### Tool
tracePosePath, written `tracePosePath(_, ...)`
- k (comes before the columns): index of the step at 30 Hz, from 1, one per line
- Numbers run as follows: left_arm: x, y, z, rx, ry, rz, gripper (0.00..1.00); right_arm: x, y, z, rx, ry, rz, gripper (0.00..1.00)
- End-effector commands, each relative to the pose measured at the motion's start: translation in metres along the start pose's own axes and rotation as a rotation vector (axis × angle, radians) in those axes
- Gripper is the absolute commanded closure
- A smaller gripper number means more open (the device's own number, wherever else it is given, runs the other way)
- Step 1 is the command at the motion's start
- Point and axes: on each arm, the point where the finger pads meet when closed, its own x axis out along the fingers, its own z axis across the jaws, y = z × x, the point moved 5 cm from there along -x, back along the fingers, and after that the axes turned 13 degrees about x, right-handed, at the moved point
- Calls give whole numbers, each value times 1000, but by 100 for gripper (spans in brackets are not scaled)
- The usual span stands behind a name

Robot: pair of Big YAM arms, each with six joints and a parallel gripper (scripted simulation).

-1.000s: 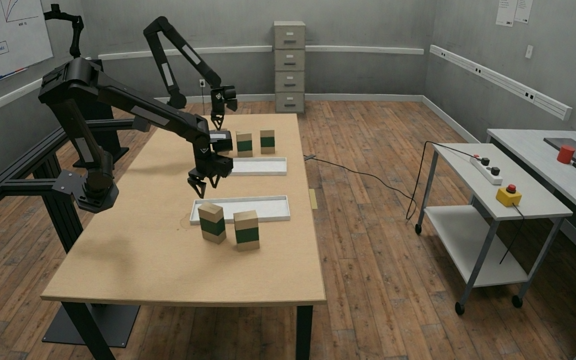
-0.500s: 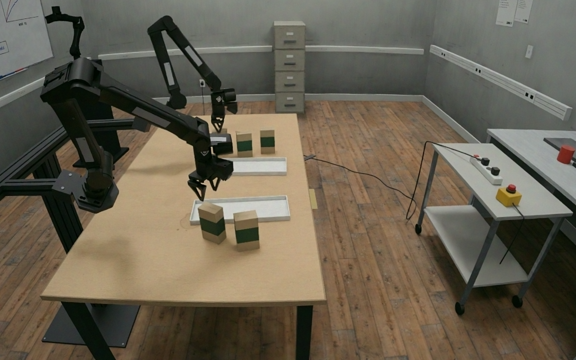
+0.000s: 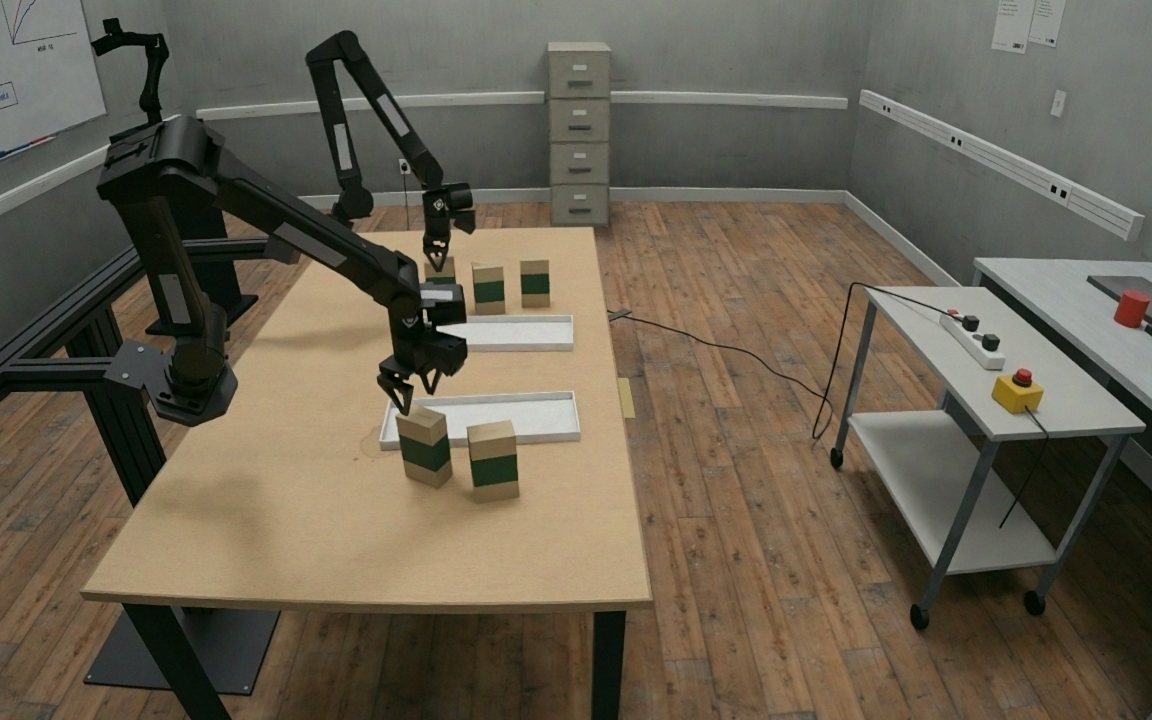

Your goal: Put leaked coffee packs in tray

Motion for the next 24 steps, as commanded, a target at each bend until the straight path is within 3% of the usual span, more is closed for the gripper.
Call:
tracePosePath(1,9,4,1,1,1,8,24,14,0,0,-8,4,3,24)
tracePosePath(13,20,5,1,1,0,9,24,4,-6,8,2,-19,-13,24)
tracePosePath(16,14,-4,4,-4,-8,-9,24,18,-3,2,-6,0,0,24)
tracePosePath(24,14,-4,4,-4,-8,-9,24,28,-1,0,-8,4,3,24)
